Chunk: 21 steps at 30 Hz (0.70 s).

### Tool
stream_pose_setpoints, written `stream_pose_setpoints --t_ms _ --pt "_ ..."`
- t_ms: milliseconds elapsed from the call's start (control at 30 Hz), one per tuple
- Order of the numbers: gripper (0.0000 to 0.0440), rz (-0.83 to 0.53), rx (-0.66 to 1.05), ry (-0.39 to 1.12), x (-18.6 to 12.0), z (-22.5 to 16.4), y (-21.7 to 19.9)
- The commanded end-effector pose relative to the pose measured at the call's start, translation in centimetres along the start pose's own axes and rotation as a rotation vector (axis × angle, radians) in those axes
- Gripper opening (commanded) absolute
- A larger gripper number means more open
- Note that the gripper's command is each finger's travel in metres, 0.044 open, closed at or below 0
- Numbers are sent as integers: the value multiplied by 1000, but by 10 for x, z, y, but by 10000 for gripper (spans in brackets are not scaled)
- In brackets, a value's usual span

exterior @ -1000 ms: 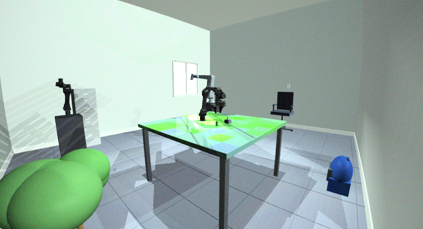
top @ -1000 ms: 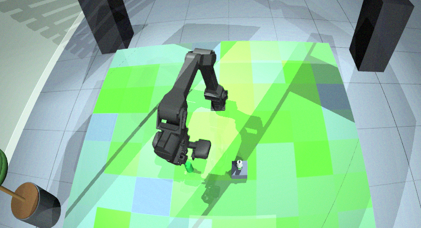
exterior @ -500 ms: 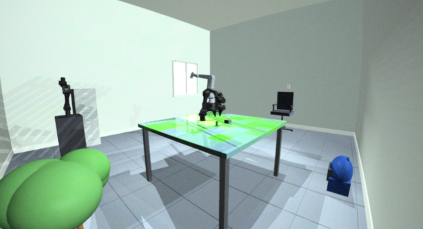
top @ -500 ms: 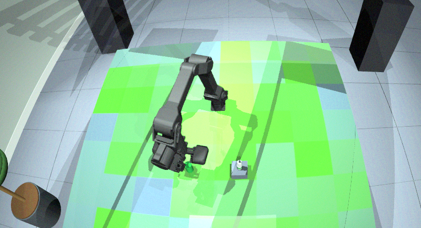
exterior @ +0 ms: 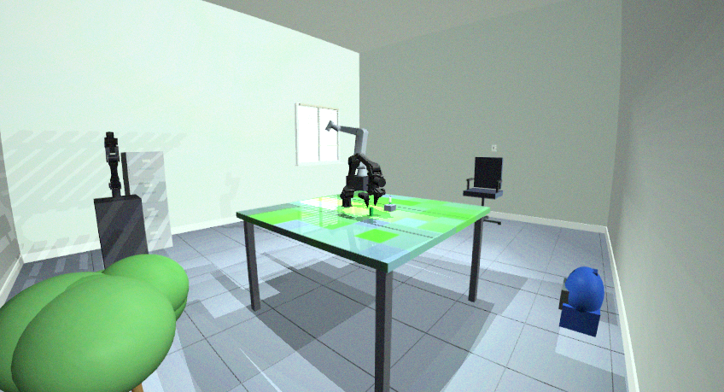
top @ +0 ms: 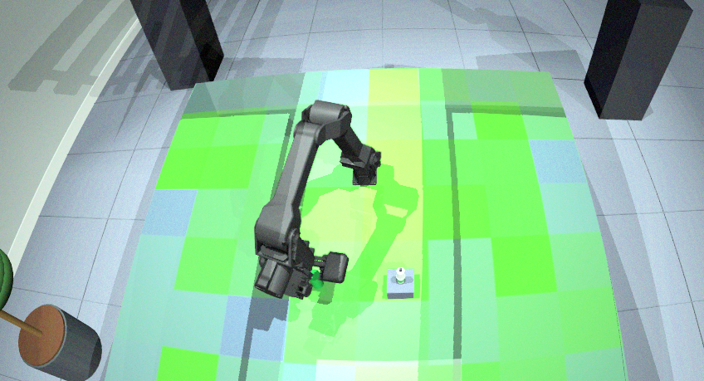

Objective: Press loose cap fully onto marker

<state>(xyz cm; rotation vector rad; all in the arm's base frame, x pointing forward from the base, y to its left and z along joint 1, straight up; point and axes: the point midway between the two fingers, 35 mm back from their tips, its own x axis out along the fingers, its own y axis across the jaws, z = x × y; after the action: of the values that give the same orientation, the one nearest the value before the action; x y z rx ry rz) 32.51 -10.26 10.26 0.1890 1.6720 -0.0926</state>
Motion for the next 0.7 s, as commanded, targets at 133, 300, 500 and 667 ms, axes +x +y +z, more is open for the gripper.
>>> stream_pose_setpoints --t_ms 133,300,500,667 --pt "279 20 -25 39 23 -1 -1" --pt "262 18 -41 48 34 -1 -3" --pt "166 -3 -56 43 36 -1 -5" --pt "76 -24 -69 18 25 -1 -3"
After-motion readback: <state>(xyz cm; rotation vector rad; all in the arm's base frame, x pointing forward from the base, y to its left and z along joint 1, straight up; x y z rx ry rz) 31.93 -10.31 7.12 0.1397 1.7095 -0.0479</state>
